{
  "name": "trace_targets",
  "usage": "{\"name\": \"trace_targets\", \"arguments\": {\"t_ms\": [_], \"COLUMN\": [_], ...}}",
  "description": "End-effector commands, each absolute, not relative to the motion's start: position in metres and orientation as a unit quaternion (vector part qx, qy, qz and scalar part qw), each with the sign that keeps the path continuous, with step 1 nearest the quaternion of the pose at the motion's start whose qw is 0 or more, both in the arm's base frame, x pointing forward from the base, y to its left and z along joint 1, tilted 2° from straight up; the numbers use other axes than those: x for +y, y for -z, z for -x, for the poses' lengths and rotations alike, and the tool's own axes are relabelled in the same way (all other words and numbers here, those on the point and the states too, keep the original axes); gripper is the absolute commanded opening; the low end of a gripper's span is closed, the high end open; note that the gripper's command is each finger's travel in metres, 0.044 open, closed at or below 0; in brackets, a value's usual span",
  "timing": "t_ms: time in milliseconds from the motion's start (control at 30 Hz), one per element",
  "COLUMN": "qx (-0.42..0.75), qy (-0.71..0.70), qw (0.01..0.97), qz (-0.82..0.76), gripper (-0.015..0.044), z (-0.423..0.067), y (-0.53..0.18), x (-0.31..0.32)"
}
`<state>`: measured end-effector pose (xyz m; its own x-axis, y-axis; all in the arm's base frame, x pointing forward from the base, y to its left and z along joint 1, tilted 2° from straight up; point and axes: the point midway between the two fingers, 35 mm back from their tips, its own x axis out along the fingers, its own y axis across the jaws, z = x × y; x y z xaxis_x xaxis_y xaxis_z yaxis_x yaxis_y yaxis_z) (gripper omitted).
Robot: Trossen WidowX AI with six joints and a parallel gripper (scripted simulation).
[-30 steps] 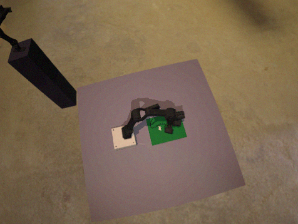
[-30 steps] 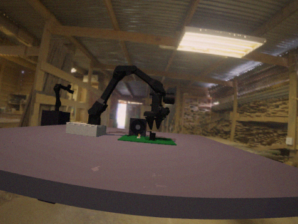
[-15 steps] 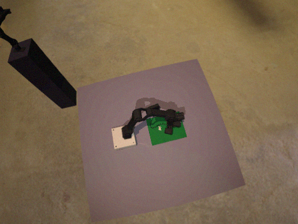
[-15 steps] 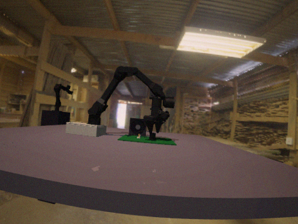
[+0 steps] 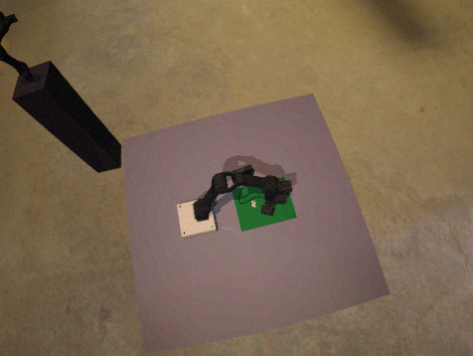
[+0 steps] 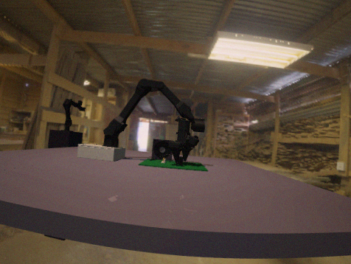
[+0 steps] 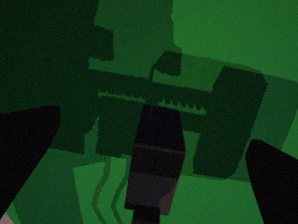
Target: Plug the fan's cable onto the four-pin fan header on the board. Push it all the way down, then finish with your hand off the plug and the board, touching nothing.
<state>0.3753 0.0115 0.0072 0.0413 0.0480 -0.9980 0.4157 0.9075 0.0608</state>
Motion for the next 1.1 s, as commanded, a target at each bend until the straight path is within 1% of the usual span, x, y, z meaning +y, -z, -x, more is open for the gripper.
{"name": "trace_targets", "arguments": {"t_ms": [0, 567, 700, 833, 1067], "qx": [0.680, 0.680, 0.680, 0.680, 0.680], "qy": [0.134, 0.131, 0.131, 0.134, 0.136], "qw": [0.701, 0.701, 0.701, 0.701, 0.700], "qz": [-0.169, -0.170, -0.170, -0.169, -0.171], "gripper": [0.0440, 0.0000, 0.0000, 0.0000, 0.0000], "z": [-0.374, -0.375, -0.375, -0.373, -0.373], "y": [-0.004, -0.006, -0.009, -0.053, -0.055], "x": [0.011, 0.011, 0.011, 0.009, 0.010]}}
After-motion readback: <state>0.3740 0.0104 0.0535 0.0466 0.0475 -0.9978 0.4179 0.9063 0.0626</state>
